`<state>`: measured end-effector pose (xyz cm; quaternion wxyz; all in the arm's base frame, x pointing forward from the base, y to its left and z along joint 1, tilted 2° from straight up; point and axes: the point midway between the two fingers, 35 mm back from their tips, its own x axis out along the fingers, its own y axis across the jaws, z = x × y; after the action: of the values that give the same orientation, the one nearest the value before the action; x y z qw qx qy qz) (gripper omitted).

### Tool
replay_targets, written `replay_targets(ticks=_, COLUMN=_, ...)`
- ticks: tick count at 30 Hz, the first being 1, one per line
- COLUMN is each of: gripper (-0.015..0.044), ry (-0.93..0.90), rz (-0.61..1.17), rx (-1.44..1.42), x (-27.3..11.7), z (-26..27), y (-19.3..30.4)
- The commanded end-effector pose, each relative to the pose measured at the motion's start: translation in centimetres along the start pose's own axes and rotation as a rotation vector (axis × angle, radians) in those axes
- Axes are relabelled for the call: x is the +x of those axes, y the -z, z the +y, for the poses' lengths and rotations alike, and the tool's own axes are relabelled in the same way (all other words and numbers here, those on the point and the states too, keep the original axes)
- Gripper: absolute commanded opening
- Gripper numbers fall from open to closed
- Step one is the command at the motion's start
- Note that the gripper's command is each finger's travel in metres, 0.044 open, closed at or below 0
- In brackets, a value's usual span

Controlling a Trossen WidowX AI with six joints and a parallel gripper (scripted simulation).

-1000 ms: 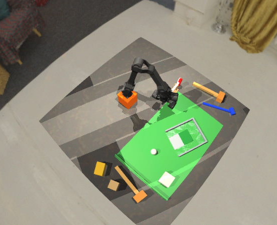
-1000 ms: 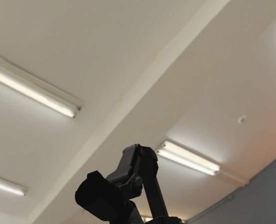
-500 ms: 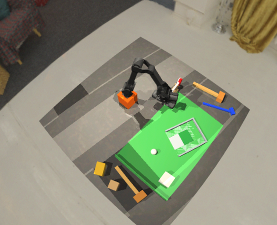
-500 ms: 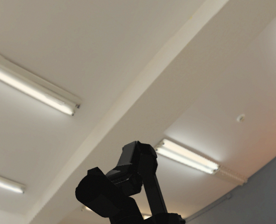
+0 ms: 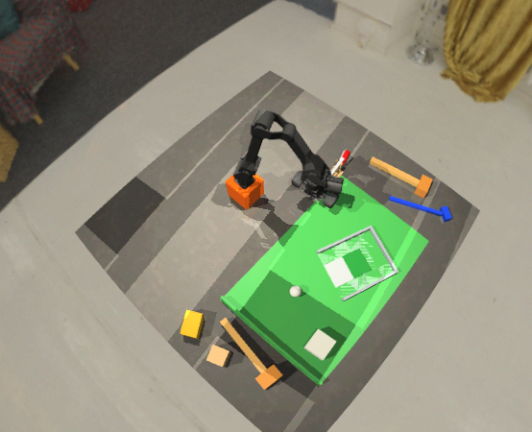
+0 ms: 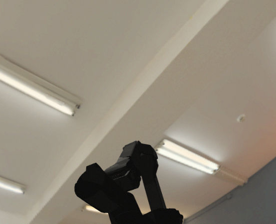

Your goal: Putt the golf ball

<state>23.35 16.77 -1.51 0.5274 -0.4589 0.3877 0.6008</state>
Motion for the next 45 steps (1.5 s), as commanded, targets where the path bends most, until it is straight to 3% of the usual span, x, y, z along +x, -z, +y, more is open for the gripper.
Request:
replay_targets(ticks=1, gripper=0.0000, ry=0.020, rz=-0.019, rx=-0.010, x=-3.1, z=-0.6, y=-1.2)
replay_targets(ticks=9, gripper=0.0000, ry=0.020, rz=-0.019, rx=-0.010, x=-8.5, z=-0.1, y=-2.4)
replay_targets(ticks=16, gripper=0.0000, ry=0.021, rz=-0.007, rx=0.019, x=-7.9, z=-0.3, y=-1.8)
replay_targets(ticks=45, gripper=0.0000, ry=0.153, rz=0.095, rx=0.975, x=-12.6, z=-2.3, y=12.9)
